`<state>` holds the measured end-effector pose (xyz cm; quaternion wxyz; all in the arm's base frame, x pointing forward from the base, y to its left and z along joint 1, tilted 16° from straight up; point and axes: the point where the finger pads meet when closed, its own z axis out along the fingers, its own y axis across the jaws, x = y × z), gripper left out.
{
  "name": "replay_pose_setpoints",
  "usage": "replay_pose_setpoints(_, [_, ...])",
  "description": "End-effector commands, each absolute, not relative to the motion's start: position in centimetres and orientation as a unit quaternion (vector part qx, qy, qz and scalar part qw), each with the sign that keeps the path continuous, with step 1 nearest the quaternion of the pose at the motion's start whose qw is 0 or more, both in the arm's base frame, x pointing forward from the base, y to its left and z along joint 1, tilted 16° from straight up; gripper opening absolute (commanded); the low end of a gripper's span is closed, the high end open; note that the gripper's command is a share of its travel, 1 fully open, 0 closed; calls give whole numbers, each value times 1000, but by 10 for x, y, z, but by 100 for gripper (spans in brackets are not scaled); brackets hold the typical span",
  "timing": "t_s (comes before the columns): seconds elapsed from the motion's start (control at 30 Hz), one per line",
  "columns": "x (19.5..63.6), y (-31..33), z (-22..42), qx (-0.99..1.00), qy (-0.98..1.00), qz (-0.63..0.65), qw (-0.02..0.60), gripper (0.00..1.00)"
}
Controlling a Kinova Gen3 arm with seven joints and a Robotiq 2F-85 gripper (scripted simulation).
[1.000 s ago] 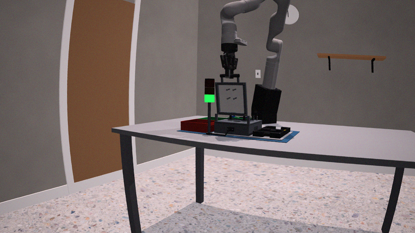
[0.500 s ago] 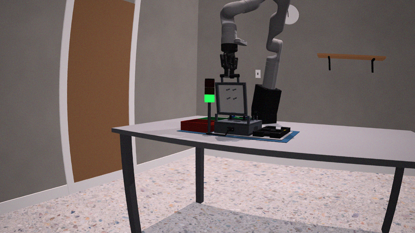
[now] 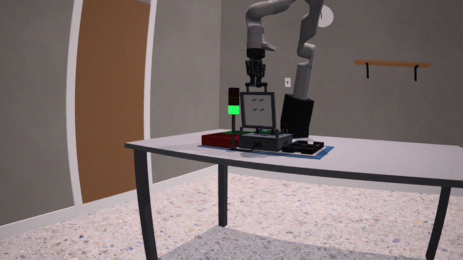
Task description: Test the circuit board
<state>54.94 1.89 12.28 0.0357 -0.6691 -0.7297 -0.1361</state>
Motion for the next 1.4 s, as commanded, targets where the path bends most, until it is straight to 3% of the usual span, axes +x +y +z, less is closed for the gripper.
replay_pose_setpoints(0.0, [550, 18, 124, -669, -730, -137, 35, 50])
replay_pose_setpoints(0.87, [542, 5, 179, -669, -730, -137, 35, 50])
replay_pose_setpoints(0.9, [542, 5, 179, -669, -730, -137, 35, 100])
replay_pose_setpoints(1.37, [542, 5, 179, -669, -730, -137, 35, 100])
